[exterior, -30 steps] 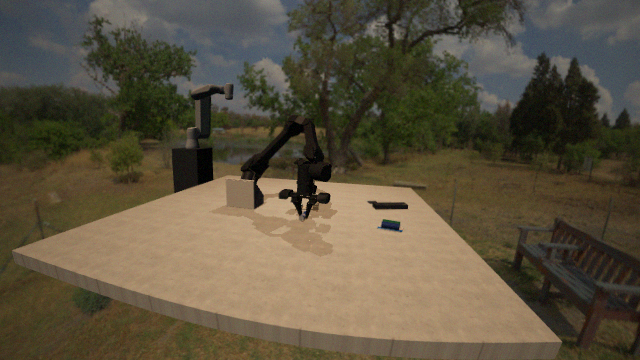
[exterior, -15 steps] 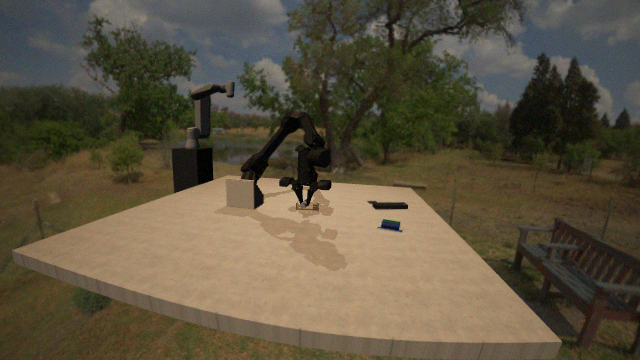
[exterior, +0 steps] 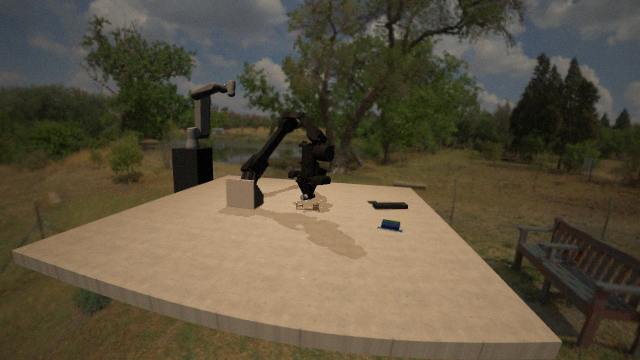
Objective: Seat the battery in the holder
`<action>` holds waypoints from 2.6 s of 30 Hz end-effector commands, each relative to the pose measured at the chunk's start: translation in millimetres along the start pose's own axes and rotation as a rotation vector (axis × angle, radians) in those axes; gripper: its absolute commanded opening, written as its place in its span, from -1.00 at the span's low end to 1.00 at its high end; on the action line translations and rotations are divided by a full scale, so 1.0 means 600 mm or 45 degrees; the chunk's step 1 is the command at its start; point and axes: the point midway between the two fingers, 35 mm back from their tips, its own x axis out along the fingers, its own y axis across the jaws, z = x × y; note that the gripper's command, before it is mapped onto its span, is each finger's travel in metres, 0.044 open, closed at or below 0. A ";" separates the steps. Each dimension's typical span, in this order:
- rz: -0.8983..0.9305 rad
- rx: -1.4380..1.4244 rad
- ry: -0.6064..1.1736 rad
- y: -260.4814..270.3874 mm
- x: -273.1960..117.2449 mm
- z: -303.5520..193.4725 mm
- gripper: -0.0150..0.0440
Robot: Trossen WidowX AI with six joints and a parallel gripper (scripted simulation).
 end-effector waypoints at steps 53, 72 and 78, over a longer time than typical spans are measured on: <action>-0.166 1.033 -0.319 0.087 0.046 0.103 -0.26; -0.238 1.036 -0.442 0.087 0.062 0.096 -0.26; -0.257 1.035 -0.482 0.088 0.066 0.095 -0.26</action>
